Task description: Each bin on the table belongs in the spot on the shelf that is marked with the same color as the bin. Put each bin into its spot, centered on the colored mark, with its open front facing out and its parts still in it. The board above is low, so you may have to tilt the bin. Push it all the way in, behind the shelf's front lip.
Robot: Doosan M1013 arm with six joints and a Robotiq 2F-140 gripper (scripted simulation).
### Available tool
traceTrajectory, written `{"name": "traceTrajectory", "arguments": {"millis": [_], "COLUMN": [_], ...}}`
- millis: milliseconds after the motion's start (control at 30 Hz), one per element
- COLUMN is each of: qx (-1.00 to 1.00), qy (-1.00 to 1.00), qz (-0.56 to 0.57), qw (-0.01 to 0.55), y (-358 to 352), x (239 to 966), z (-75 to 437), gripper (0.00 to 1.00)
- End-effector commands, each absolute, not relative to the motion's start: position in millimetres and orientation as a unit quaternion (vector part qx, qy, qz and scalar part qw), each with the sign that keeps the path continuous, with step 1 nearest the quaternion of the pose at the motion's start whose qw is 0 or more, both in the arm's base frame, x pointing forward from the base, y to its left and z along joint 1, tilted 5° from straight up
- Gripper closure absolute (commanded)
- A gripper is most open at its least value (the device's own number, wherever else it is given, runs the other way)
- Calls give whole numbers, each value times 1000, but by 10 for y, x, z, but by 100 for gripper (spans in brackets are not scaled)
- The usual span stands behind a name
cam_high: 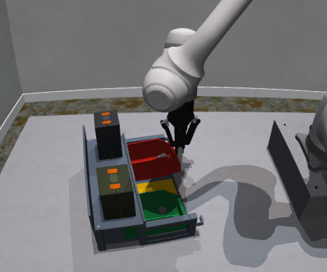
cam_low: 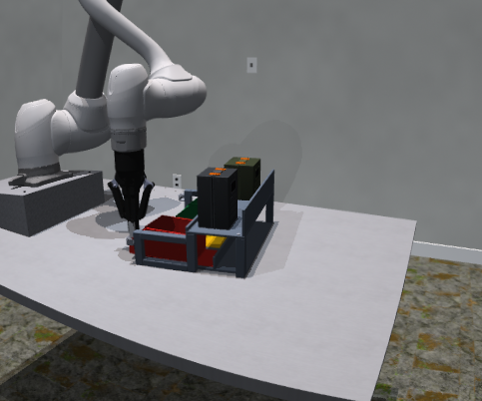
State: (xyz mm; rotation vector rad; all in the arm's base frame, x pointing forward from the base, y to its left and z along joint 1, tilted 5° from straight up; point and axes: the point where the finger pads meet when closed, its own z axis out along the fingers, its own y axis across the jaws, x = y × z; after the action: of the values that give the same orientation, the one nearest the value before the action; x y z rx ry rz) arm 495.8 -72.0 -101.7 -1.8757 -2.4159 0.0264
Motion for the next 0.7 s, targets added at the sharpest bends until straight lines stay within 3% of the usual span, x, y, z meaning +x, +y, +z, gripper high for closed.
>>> {"name": "traceTrajectory", "arguments": {"millis": [0,667], "qx": [-613,-613], "qy": [-789,-789], "qz": [9,9], "qw": [41,41], "y": [-718,-684], "x": [4967,5096], "z": [-1017,-1026], "gripper": [90,90]}}
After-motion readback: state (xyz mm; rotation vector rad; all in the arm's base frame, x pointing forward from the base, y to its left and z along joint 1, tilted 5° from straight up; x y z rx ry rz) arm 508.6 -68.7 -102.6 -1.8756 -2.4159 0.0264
